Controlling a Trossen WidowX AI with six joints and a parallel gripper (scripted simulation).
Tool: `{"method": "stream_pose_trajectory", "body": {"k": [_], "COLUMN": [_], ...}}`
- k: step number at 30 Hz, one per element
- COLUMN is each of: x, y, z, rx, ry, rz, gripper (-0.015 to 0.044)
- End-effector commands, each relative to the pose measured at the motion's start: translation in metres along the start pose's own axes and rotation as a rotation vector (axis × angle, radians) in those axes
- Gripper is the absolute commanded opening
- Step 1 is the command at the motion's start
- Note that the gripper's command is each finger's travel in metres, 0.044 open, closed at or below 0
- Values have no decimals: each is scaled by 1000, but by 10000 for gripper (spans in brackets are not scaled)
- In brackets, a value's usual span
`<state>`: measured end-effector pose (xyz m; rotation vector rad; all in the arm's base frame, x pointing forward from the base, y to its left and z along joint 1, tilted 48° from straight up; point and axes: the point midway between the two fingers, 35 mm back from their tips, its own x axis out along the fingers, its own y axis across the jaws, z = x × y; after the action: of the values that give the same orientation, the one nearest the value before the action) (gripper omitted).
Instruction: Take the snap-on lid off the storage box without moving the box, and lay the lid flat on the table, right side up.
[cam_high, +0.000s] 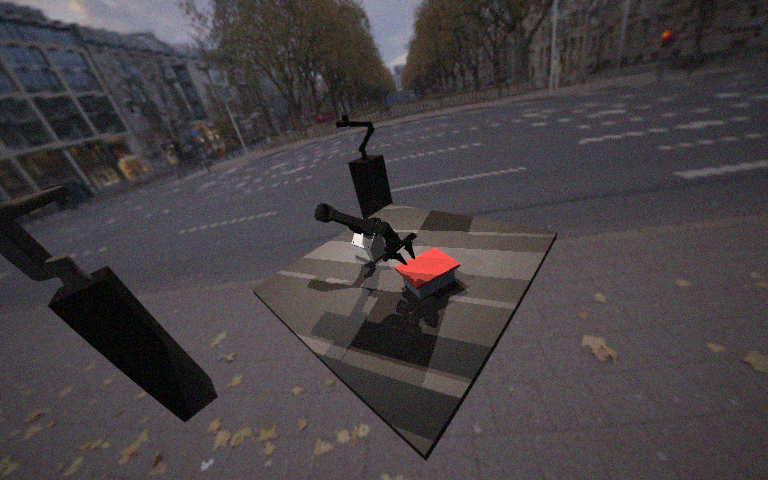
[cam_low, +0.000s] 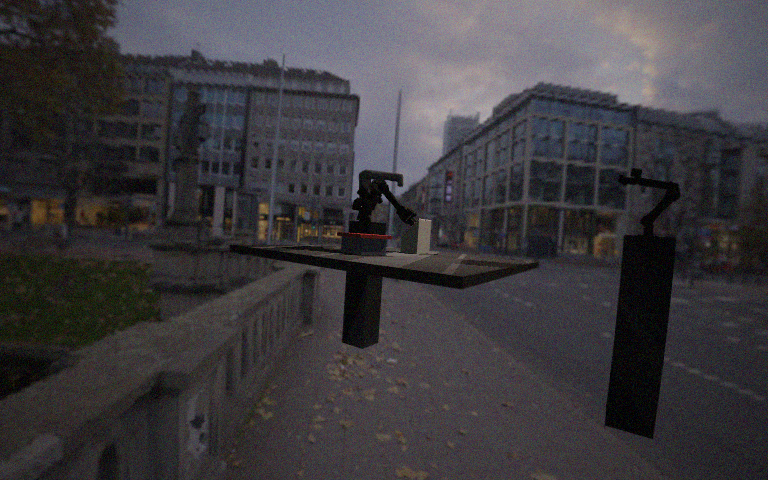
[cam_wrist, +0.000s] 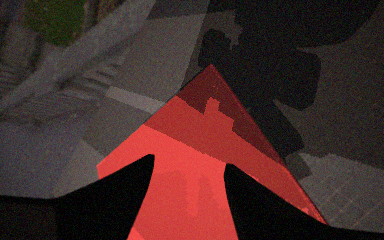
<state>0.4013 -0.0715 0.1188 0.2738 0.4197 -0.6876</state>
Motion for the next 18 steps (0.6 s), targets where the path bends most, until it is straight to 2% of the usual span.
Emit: {"method": "stream_pose_trajectory", "body": {"k": [1,11,18], "x": [-24,-89,-90], "y": [14,10,9], "z": [-59,-131,-132], "rx": [232,674,685], "ry": [-63,-236,-240], "rz": [-25,70,74], "gripper": [235,235,235]}}
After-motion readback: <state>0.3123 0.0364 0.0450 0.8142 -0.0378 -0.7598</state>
